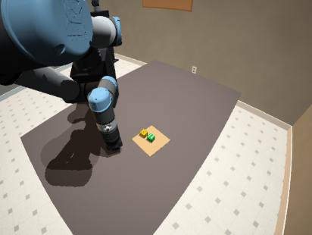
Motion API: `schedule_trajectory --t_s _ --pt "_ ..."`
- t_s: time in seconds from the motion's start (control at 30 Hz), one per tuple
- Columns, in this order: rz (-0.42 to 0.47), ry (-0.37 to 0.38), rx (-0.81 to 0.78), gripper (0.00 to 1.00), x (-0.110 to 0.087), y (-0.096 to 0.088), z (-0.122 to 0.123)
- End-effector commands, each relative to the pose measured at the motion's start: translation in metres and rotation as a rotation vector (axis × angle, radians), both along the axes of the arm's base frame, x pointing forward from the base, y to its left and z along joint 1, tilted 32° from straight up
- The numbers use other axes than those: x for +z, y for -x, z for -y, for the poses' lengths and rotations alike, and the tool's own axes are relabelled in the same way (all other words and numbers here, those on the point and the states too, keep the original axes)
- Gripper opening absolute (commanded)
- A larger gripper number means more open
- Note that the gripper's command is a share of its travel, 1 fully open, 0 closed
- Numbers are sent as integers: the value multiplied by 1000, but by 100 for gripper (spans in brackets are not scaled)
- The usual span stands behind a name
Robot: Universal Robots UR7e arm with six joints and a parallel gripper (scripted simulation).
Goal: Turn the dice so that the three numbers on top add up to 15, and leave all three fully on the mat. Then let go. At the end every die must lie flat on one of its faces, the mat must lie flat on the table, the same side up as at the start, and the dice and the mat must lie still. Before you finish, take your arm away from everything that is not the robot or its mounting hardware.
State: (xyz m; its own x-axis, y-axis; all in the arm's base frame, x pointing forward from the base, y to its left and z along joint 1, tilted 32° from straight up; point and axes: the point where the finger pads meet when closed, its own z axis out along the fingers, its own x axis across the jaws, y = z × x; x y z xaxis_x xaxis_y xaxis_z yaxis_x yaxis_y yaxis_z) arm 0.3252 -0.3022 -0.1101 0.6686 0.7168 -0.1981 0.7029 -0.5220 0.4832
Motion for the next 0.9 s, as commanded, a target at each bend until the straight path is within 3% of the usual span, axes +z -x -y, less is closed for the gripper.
schedule_trajectory --t_s 0.0,0.4,0.87 --pt "1 1 0 57 3 1 -1" --pt "1 1 0 57 24 7 -13" --pt "1 1 0 57 66 18 -35"
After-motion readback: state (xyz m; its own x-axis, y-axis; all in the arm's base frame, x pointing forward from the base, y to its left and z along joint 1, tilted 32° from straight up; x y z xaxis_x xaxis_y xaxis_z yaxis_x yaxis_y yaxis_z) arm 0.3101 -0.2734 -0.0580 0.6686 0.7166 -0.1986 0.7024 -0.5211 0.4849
